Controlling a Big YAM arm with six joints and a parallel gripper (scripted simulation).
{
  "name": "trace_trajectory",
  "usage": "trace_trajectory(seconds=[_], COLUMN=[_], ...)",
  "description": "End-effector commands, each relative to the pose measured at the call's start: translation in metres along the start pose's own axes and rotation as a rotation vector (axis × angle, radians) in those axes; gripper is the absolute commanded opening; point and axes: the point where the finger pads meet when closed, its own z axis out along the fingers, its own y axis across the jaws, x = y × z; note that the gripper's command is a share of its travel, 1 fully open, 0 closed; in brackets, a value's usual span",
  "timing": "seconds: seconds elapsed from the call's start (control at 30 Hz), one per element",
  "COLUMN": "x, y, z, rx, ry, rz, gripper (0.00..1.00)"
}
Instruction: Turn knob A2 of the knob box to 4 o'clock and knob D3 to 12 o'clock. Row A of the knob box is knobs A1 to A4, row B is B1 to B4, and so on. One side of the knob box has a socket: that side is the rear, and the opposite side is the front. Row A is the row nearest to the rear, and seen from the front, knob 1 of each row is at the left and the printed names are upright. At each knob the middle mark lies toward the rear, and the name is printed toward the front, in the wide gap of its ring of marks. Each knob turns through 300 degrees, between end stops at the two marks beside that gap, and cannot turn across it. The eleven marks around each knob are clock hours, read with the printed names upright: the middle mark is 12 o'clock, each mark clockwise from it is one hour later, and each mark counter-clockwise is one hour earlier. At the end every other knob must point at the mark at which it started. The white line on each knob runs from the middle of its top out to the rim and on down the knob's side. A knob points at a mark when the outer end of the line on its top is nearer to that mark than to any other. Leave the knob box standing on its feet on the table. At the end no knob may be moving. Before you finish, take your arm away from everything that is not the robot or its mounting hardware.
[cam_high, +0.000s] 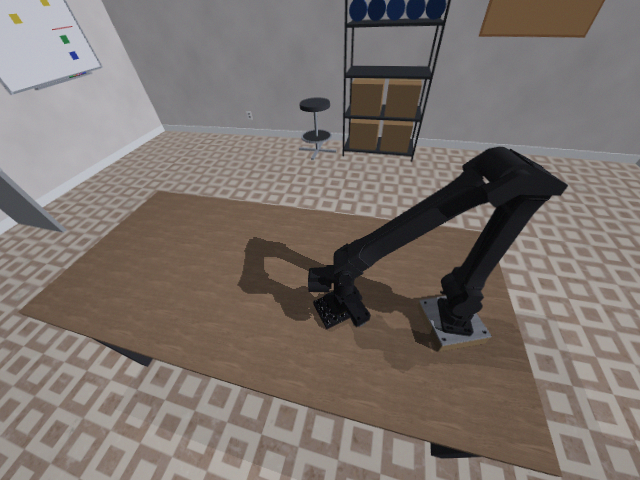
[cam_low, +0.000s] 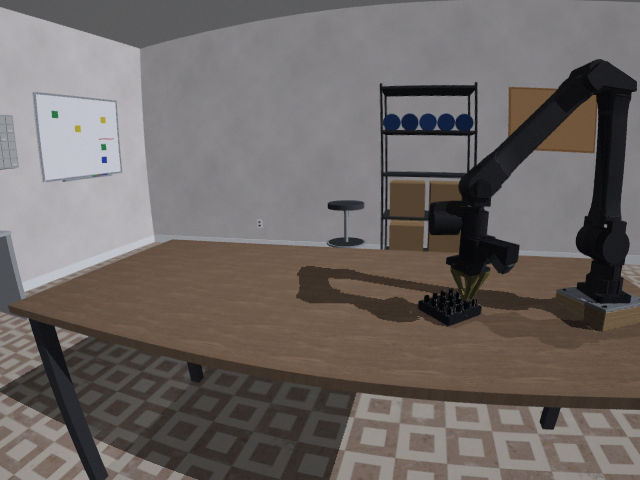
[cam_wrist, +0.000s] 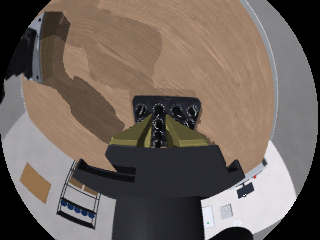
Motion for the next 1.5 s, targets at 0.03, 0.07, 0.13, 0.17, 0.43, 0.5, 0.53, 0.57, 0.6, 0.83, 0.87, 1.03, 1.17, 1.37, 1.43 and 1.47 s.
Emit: trace_trajectory(seconds=[0.03,0.07,0.13,0.17,0.43,0.5,0.53,0.57,0.6,0.83,0.87,1.03,1.17,1.37,1.43,1.47], x=[0.0139,0.0139,0.0139,0.0139,0.0139,0.0139,0.0139,0.0139,0.0139,0.0139,0.0139,0.0139,0.0139,0.0182,0.0183,0.0184], y=[-0.0132,-0.0132,-0.0132,-0.0132,-0.0132,-0.0132,-0.0132,-0.0132,-0.0132,-0.0132,-0.0132,-0.0132,-0.0132,-0.0186,-0.0186,-0.0186], z=[-0.0077,-0.0077,-0.0077,-0.0077,-0.0077,-0.0077,-0.0077,-0.0077,-0.0077,-0.0077,-0.0077,-0.0077,-0.0077,-0.0111,-0.0112,-0.0112], rx=[0.027,0.027,0.027,0.027,0.027,0.027,0.027,0.027,0.027,0.027,0.027,0.027,0.027,0.035,0.033,0.033], ry=[0.017,0.017,0.017,0.017,0.017,0.017,0.017,0.017,0.017,0.017,0.017,0.017,0.017,0.022,0.022,0.022], rz=[0.007,0.007,0.007,0.007,0.007,0.007,0.007,0.007,0.007,0.007,0.007,0.007,0.007,0.009,0.010,0.010], gripper=[0.18,0.18,0.18,0.18,0.18,0.18,0.18,0.18,0.18,0.18,0.18,0.18,0.18,0.18,0.18,0.18])
